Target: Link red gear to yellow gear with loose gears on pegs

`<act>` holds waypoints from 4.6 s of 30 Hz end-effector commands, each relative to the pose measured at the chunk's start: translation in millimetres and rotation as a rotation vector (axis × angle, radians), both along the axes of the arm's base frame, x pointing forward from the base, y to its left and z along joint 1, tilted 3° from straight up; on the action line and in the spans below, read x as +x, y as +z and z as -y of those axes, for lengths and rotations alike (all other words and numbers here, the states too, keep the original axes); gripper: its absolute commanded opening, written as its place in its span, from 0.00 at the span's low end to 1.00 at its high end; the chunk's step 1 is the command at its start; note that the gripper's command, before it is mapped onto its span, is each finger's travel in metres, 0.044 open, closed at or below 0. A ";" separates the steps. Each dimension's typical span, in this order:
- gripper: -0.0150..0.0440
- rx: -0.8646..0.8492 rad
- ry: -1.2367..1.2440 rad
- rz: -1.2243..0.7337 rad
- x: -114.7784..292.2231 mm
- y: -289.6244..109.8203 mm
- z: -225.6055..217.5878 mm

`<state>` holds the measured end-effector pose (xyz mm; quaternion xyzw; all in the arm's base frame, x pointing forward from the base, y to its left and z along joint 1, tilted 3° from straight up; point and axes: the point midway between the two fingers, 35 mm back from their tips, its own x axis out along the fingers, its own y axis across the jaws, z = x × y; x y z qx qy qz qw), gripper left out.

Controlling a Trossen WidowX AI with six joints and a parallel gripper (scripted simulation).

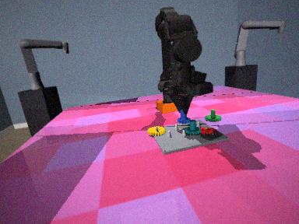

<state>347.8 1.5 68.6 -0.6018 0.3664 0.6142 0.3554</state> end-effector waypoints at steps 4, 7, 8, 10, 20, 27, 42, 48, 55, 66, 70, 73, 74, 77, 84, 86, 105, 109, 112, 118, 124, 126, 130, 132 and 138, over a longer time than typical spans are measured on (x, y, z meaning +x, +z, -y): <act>0.25 -0.001 0.132 -0.002 -0.8 -9.2 0.6; 0.25 0.000 0.172 -0.002 -1.0 -13.8 0.9; 0.25 0.000 0.179 -0.002 -1.0 -15.4 1.0; 0.25 0.000 0.182 -0.002 -0.9 -18.4 1.2; 0.25 -0.003 0.040 -0.001 -0.8 -31.2 1.0; 0.25 -0.008 -0.148 0.000 -1.8 -42.2 1.0; 0.25 -0.008 -0.167 0.000 -1.3 -43.7 1.2; 0.25 -0.004 -0.004 -0.001 -1.8 -44.9 0.8; 0.25 0.000 0.180 -0.002 -1.9 -46.3 1.5; 0.25 -0.002 0.092 -0.002 -1.2 -49.1 0.9; 0.43 -0.003 0.058 -0.001 -1.5 -47.8 0.8; 0.49 -0.004 0.007 -0.001 -1.9 -45.9 0.6; 0.49 -0.004 -0.012 -0.001 -2.1 -45.2 0.5; 0.49 -0.005 -0.017 -0.001 -1.4 -37.5 0.4; 0.49 -0.005 -0.041 -0.001 -1.1 0.3 0.0; 0.54 -0.004 -0.042 0.000 -1.3 -8.2 -1.7; 1.00 -0.023 -1.162 -0.010 -114.2 -4.0 -143.4; 1.00 -0.030 -1.346 -0.013 -137.0 -5.0 -155.8; 1.00 -0.031 -1.385 -0.014 -140.4 -5.4 -156.8; 1.00 -0.031 -1.385 -0.014 -140.2 -5.4 -156.7; 1.00 -0.031 -1.385 -0.014 -140.3 -7.2 -156.7; 1.00 -0.031 -1.385 -0.014 -140.5 -13.4 -156.7; 1.00 -0.031 -1.385 -0.014 -140.9 -27.3 -156.7; 1.00 -0.032 -1.385 -0.014 -141.0 -28.5 -156.7; 1.00 -0.032 -1.385 -0.014 -140.9 -35.8 -156.7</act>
